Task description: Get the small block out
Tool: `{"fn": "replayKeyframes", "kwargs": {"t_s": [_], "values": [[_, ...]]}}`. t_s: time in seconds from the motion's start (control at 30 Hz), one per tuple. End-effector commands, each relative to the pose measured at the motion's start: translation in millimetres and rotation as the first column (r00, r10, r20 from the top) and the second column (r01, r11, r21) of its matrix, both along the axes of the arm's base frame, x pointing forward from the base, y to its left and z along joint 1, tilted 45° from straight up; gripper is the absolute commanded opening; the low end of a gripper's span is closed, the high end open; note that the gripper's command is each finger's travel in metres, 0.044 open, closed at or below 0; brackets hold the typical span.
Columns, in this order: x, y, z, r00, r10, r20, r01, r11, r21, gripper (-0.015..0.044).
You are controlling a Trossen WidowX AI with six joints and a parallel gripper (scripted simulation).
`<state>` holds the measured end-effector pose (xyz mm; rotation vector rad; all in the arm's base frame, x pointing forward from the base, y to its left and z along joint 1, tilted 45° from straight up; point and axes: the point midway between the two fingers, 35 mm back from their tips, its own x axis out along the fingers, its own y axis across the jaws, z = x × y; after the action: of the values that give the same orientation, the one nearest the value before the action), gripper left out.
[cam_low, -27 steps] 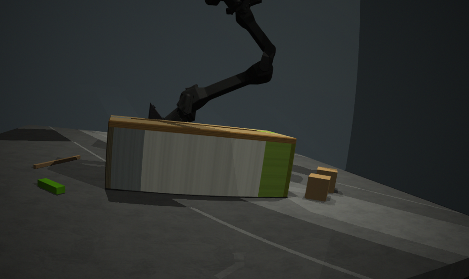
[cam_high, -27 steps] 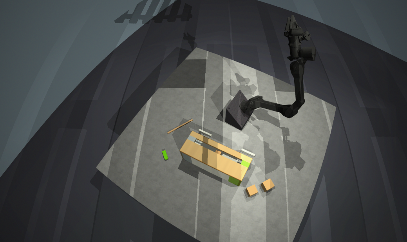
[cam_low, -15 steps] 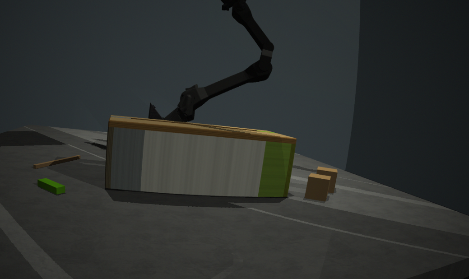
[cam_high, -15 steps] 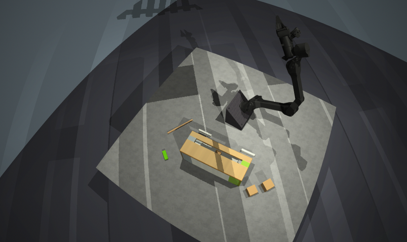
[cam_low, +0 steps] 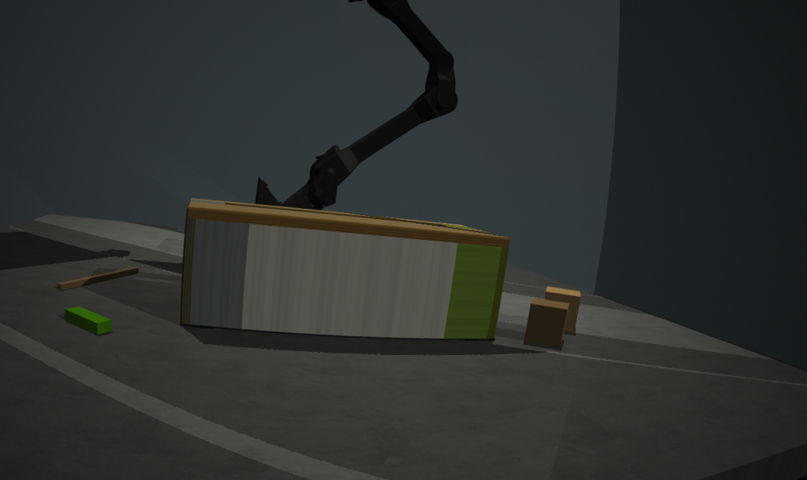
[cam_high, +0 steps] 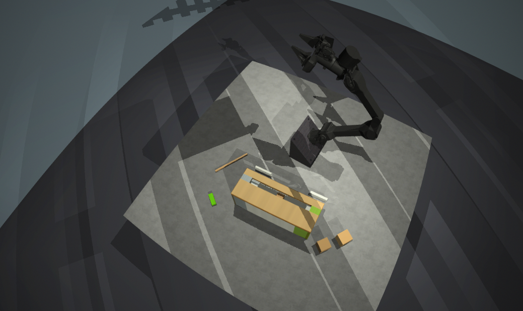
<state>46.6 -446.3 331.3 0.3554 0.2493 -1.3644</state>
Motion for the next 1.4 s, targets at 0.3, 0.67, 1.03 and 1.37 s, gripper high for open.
{"fn": "replayKeyframes", "kwargs": {"t_s": [0.3,0.67,1.03,1.37], "values": [[132,44,-118,0.63,0.699,-0.338,-0.594,0.714,0.37,0.04],[217,137,-197,-0.144,0.945,-0.295,-0.813,0.057,0.58,0.04],[260,250,-243,-0.762,0.623,-0.176,-0.606,-0.591,0.532,0.04],[271,352,-259,-0.968,0.144,-0.207,-0.2,-0.938,0.283,0.04]]}}
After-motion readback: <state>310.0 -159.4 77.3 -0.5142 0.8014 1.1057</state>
